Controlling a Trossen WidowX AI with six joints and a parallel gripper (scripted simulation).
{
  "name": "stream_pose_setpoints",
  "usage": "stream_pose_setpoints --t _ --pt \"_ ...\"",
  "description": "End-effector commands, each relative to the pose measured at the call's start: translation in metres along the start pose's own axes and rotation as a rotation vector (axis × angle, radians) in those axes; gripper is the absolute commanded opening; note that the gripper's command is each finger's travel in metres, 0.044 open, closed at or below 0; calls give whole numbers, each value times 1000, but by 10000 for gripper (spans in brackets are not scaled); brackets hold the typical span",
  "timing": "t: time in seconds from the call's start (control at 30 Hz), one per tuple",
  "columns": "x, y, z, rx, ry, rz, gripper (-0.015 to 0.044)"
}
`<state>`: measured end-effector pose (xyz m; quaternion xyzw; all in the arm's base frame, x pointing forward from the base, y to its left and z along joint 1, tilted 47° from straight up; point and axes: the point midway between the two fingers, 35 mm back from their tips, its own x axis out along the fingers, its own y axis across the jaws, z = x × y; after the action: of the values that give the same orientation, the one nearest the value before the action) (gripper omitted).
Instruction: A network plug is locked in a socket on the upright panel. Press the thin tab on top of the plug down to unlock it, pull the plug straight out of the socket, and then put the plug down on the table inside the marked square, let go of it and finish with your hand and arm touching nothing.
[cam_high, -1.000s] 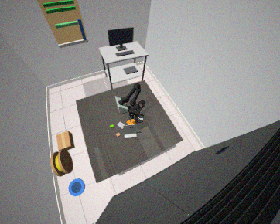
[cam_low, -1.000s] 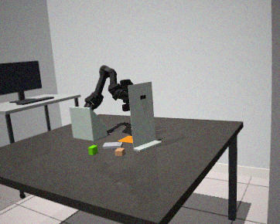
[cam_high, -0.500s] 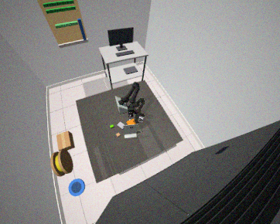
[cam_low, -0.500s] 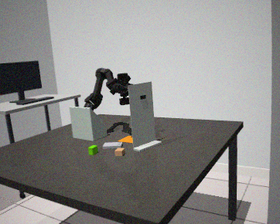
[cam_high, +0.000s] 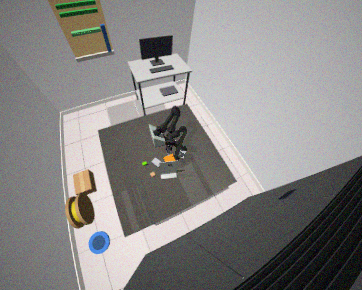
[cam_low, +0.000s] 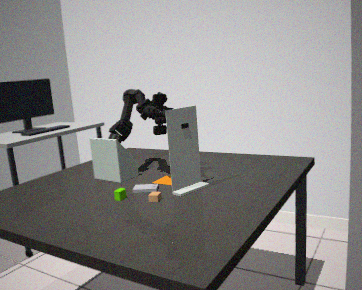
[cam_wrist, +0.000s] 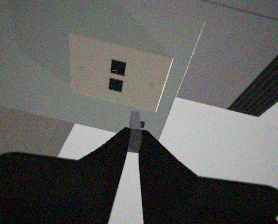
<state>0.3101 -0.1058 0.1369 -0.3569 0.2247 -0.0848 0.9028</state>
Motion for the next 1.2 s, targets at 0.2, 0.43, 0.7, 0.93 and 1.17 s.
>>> stream_pose_setpoints --t 0.2,0.43,0.7,0.93,1.17 --pt "11 51 5 -96 -105 205 0" --pt "13 83 9 -152 -187 329 0" --pt "9 119 12 -207 -289 466 0" --pt "1 149 14 -248 -385 582 0" --pt "-11 176 15 -280 -486 690 0"
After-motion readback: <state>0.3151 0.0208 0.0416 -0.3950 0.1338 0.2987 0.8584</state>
